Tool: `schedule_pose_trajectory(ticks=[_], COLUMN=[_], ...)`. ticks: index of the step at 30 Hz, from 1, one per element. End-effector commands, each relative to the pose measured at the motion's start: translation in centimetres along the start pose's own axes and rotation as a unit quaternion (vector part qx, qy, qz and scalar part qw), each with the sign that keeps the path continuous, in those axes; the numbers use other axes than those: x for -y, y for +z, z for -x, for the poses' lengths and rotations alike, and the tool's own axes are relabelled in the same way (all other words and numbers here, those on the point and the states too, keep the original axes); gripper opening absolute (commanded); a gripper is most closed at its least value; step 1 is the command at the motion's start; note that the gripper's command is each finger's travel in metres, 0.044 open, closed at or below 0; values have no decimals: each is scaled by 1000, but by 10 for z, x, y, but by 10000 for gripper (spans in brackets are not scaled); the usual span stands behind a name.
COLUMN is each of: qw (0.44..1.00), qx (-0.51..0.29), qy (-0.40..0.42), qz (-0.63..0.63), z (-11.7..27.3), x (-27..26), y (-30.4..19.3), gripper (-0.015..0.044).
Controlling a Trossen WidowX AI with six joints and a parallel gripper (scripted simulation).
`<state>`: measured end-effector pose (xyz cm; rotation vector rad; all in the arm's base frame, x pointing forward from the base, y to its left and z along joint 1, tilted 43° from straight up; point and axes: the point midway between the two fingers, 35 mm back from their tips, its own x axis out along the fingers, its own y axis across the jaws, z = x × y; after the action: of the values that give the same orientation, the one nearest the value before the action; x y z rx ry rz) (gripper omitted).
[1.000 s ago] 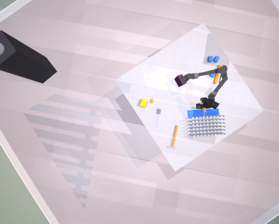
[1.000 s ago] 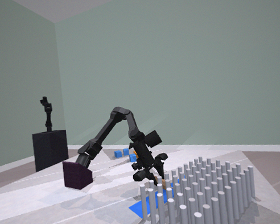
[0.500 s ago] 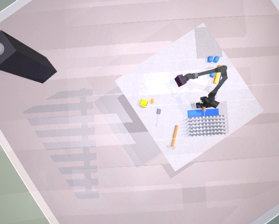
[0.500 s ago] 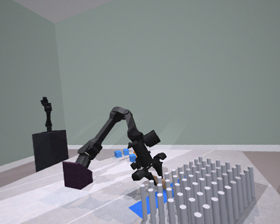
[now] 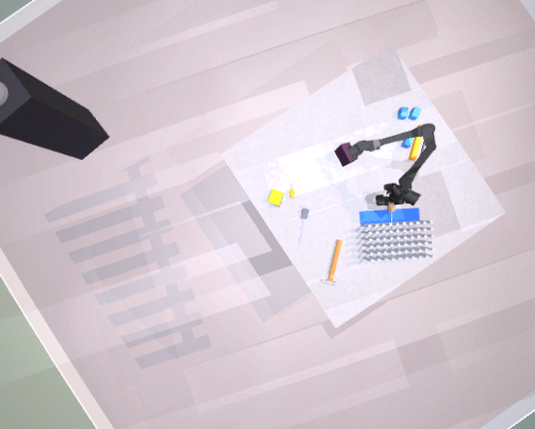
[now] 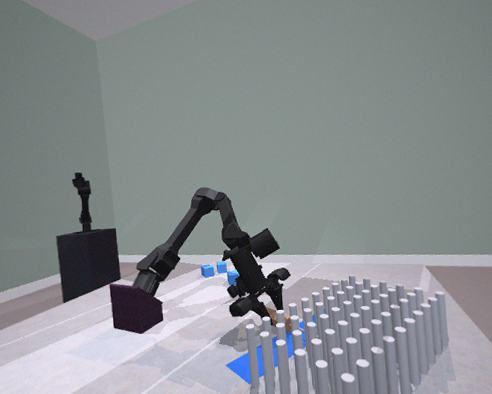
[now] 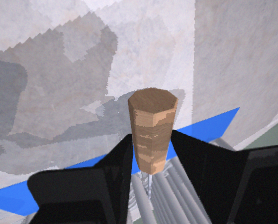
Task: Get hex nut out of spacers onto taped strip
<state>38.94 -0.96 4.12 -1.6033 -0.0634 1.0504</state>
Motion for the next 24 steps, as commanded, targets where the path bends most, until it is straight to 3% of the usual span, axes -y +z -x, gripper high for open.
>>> schedule_pose_trajectory(ticks=[1, 24], qw=[1000, 1000], qx=[-2, -2], qy=[1, 1], qz=[-1, -2], z=[2, 7], x=[0, 0], y=[3, 17], gripper=[0, 0])
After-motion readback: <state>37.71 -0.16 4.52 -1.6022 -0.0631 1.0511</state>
